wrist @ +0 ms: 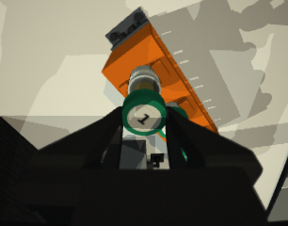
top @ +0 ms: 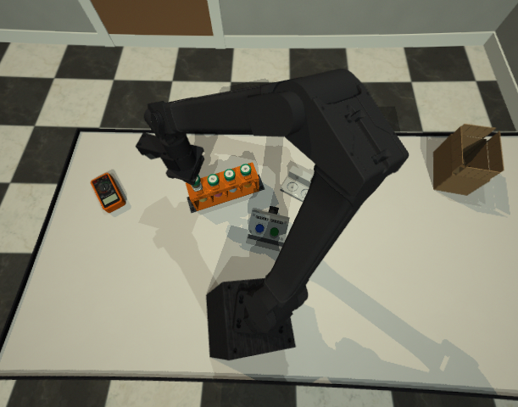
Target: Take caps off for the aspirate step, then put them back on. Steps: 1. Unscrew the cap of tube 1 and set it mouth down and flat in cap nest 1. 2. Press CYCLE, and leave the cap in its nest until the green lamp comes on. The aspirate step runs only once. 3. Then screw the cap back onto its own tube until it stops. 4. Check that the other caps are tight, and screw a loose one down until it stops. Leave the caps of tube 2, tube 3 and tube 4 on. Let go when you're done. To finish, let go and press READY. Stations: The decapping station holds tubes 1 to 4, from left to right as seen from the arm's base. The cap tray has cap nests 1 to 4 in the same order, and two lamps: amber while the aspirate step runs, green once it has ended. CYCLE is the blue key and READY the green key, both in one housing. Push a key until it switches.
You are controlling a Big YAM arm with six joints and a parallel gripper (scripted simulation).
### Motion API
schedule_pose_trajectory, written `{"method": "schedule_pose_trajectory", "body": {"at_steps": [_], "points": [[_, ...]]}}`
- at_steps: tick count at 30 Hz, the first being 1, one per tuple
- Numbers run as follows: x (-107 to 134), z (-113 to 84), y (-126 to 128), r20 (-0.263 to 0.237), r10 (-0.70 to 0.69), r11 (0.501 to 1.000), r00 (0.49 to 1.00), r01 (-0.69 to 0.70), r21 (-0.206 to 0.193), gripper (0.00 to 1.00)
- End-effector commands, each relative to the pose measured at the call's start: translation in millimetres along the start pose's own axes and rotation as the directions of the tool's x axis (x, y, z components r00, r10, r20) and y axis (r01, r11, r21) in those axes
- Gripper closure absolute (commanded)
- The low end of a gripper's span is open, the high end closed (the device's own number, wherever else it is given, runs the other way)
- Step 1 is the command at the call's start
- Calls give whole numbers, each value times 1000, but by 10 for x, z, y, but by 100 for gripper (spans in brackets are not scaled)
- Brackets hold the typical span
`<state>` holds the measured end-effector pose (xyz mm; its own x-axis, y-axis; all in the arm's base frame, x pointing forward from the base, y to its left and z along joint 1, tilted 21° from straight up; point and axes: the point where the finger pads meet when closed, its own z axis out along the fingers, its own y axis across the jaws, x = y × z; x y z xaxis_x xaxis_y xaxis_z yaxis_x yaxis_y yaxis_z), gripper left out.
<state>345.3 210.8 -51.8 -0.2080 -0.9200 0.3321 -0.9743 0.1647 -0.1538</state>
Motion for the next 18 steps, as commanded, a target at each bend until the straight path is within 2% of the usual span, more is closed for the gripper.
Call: {"method": "schedule_pose_trajectory", "body": {"at_steps": [1,2,3,5,9,11,13,14,15,18], "points": [[-156,-126,-149,22,54,998,998,-54,15,100],[-104,-229,-251,44,80,996,996,-81,26,100],[-97,-107,-108,23,45,999,999,-46,16,100],[2,113,-43,-4,60,998,998,-60,-5,100],[-45,197,-86,5,40,999,999,-40,4,100],[-36,272,-11,-2,26,1000,1000,-26,1,100],[-36,272,-11,-2,26,1000,1000,-26,1,100],[-171,77,-179,46,40,998,998,-42,36,100],[-187,19,-217,58,49,998,997,-52,44,100],[-137,111,-155,39,46,998,998,-48,29,100]]}}
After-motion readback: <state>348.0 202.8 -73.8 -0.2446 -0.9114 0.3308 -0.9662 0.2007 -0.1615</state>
